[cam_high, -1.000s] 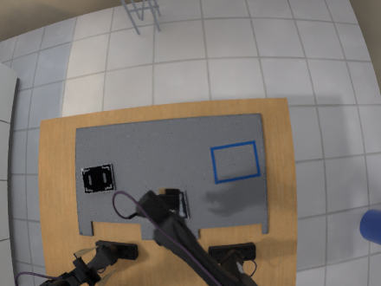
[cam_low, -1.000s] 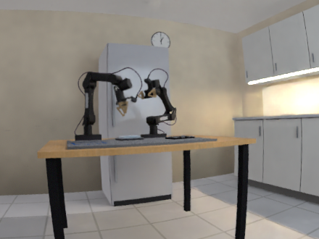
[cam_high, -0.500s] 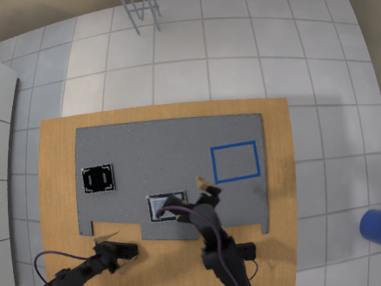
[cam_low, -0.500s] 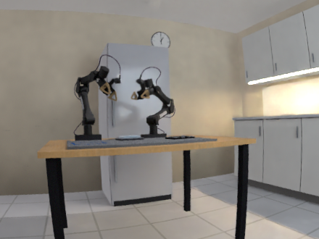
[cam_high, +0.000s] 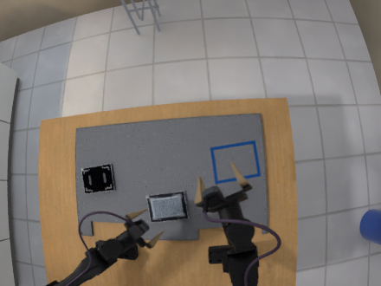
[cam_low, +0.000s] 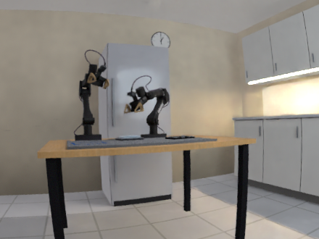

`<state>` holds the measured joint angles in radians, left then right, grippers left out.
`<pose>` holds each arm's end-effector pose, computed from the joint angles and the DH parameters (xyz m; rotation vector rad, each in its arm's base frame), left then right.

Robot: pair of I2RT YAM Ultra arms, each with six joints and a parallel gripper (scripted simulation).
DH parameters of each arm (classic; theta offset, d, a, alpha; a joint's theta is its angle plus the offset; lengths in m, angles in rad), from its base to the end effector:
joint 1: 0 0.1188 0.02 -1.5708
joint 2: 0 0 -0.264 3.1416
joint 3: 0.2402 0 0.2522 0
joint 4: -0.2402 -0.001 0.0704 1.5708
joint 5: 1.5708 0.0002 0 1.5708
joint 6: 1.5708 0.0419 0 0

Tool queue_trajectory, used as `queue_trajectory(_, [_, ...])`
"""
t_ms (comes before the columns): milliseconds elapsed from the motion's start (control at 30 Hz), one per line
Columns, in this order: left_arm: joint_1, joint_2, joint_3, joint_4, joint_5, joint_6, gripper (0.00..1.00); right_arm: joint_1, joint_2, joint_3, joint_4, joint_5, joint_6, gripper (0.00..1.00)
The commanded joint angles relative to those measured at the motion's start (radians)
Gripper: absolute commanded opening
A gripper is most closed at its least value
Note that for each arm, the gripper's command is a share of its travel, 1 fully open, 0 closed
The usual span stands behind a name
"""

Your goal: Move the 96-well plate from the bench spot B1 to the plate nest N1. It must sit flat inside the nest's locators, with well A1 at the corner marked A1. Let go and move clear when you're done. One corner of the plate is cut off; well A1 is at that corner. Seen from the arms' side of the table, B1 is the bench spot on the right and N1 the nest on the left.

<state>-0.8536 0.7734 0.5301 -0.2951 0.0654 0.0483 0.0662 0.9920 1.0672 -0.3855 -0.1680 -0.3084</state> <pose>0.1167 -0.1364 0.2447 0.9758 1.9233 -0.5444 0.2206 0.0227 0.3837 -0.4618 1.8189 -0.0085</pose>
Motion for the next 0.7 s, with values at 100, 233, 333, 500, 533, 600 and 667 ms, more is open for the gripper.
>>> queue_trajectory(100, [0.026, 0.158, -0.088, 0.272, 0.03, 0.015, 1.0, -0.063, 0.002, -0.029, 0.263, 0.073, 0.222, 1.0])
queue_trajectory(233, [0.031, 0.211, -0.117, 0.33, 0.035, 0.013, 1.0, -0.059, 0.017, -0.025, 0.323, 0.111, 0.261, 1.0])
queue_trajectory(333, [0.037, 0.269, -0.154, 0.379, 0.039, 0.014, 1.0, -0.074, 0.033, -0.024, 0.375, 0.151, 0.302, 1.0])
queue_trajectory(500, [0.04, 0.312, -0.175, 0.392, 0.041, 0.012, 1.0, -0.073, 0.058, -0.017, 0.394, 0.178, 0.312, 1.0])
queue_trajectory(533, [0.04, 0.313, -0.175, 0.393, 0.041, 0.013, 1.0, -0.073, 0.06, -0.016, 0.392, 0.169, 0.31, 1.0])
queue_trajectory(600, [0.041, 0.3, -0.165, 0.391, 0.042, 0.013, 1.0, -0.073, 0.061, -0.015, 0.39, 0.168, 0.308, 1.0])
queue_trajectory(667, [0.041, 0.302, -0.165, 0.393, 0.042, 0.013, 1.0, -0.073, 0.059, -0.014, 0.391, 0.168, 0.308, 1.0])
